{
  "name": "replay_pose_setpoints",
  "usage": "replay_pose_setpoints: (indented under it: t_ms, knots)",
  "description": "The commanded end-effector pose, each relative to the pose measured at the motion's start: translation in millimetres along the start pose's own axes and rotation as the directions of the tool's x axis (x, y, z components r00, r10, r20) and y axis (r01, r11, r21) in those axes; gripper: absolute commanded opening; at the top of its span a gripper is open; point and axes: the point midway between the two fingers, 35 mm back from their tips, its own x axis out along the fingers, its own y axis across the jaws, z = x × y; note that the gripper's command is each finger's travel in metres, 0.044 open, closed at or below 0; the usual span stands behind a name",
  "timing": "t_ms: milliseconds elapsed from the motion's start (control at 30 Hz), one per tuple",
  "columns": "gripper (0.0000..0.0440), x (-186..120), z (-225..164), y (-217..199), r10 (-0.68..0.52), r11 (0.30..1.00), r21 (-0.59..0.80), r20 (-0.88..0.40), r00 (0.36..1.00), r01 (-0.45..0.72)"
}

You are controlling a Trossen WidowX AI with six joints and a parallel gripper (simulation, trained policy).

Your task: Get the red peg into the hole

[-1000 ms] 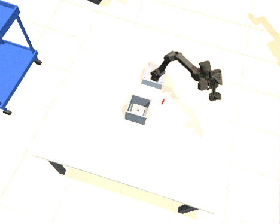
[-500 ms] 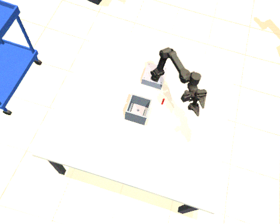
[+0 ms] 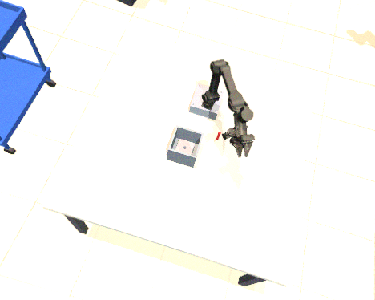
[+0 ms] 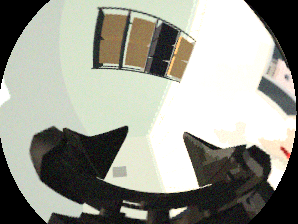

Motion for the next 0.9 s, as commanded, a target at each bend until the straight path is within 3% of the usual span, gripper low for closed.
replay_pose_setpoints:
  t_ms: [0, 433, 867]
  knots:
    - [0.0440, -5, 11, -30, -0.113, 0.994, 0.015, -0.012, 0.994, 0.113]
    - [0.0440, -37, 23, -117, -0.433, 0.896, 0.071, -0.083, 0.898, 0.438]
    - [0.0440, -75, 12, -195, -0.674, 0.704, 0.144, -0.175, 0.718, 0.696]
